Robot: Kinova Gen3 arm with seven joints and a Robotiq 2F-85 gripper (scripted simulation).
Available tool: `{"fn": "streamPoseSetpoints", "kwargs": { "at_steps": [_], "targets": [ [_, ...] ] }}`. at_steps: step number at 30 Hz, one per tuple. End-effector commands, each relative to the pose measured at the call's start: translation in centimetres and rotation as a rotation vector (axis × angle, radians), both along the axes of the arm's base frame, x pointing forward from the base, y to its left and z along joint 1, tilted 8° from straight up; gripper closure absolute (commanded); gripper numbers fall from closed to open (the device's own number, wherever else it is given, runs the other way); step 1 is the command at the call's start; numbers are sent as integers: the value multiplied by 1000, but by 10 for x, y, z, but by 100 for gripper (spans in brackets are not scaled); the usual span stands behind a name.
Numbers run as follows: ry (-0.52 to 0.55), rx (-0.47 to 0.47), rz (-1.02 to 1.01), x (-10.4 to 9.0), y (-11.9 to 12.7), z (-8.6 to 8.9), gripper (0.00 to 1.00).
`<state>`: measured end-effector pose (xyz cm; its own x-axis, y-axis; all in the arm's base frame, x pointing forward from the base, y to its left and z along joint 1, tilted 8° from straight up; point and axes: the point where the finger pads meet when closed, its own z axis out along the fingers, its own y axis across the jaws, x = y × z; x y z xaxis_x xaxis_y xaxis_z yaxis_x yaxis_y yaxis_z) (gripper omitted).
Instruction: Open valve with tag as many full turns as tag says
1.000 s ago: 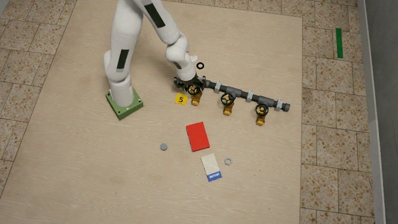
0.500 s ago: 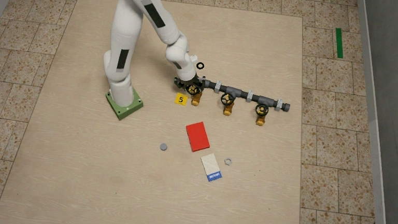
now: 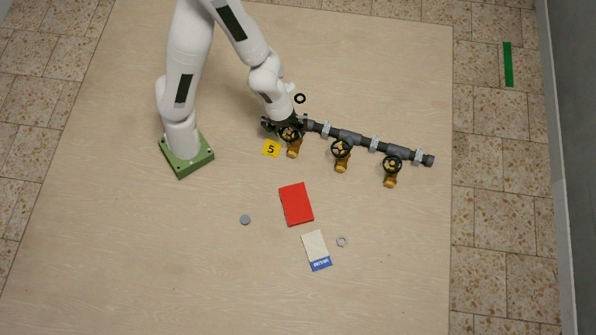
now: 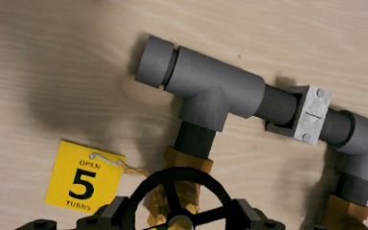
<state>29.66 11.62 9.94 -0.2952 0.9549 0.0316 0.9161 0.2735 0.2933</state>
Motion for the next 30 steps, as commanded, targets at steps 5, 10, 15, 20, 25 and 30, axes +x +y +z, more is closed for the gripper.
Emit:
{"fn": "streamPoseSetpoints", "kwargs": {
  "at_steps": [5, 10, 15, 20, 25, 30],
  "targets": [
    [-12, -26, 93, 0, 0, 0, 36],
    [-28, -64, 226, 0, 0, 0, 36],
    [-41, -94, 332, 0, 0, 0, 36],
    [-67, -156, 549, 0, 0, 0, 36],
    [-99, -230, 809, 0, 0, 0, 36],
    [-119, -278, 980, 0, 0, 0, 36]
  ]
}}
